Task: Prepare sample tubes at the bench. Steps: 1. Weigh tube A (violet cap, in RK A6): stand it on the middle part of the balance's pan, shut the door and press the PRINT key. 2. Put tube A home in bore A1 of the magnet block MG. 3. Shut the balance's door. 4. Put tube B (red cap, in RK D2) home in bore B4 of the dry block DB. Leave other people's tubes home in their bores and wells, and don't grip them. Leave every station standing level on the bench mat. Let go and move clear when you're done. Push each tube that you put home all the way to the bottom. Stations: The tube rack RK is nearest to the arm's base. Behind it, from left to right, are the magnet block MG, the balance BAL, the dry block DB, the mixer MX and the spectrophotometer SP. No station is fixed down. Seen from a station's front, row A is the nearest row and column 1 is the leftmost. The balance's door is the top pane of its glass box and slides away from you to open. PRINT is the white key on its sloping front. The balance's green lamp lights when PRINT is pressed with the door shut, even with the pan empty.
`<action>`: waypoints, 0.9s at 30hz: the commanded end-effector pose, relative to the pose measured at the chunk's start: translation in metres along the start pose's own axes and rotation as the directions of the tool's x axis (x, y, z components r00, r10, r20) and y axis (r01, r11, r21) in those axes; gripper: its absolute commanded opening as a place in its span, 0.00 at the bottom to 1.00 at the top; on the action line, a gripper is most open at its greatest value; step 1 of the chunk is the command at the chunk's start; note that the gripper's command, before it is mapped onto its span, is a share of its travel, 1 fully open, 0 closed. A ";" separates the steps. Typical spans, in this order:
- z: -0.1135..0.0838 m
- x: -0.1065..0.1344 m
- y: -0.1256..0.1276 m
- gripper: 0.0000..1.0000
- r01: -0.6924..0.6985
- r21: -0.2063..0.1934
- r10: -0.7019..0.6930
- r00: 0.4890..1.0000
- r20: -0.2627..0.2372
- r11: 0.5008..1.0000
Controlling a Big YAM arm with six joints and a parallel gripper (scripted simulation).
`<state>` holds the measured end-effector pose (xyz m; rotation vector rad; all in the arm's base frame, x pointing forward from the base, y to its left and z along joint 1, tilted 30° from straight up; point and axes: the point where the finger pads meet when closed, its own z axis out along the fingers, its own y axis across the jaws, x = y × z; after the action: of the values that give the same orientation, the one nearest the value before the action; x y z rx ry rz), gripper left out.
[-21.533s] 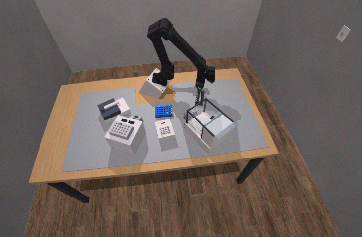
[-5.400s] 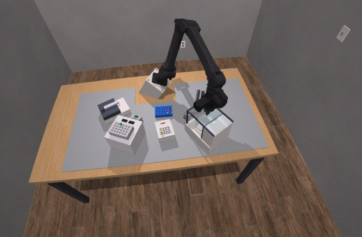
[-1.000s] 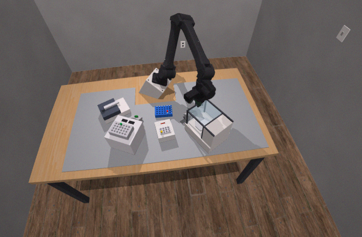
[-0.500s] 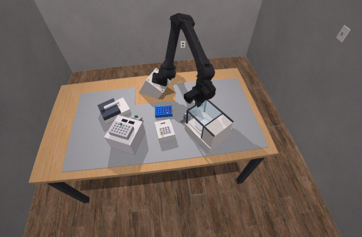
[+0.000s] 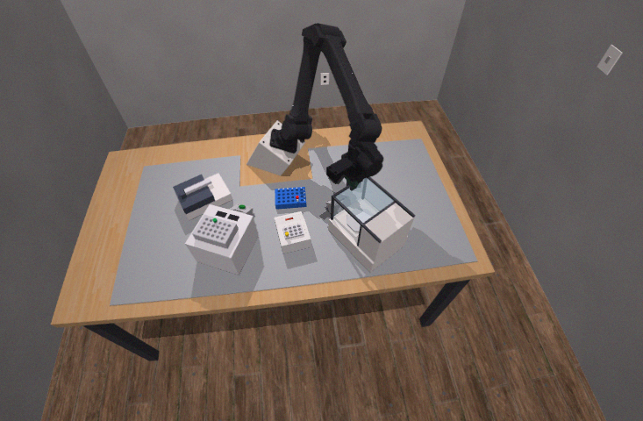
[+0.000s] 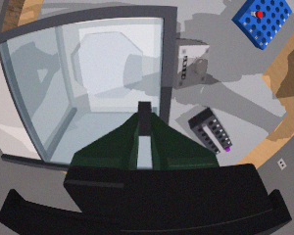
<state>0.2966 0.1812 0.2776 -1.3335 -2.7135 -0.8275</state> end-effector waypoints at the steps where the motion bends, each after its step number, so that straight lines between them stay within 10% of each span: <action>1: -0.006 0.000 -0.007 0.06 0.001 -0.002 -0.001 1.000 0.006 1.000; 6: -0.006 0.000 -0.007 0.06 0.001 -0.002 -0.001 1.000 0.006 1.000; 7: -0.012 0.003 0.019 0.30 0.009 -0.019 -0.009 1.000 0.005 1.000; 27: -0.034 0.001 0.018 0.30 0.018 -0.050 -0.017 1.000 0.016 0.999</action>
<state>0.2974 0.1794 0.2833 -1.3376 -2.7127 -0.8266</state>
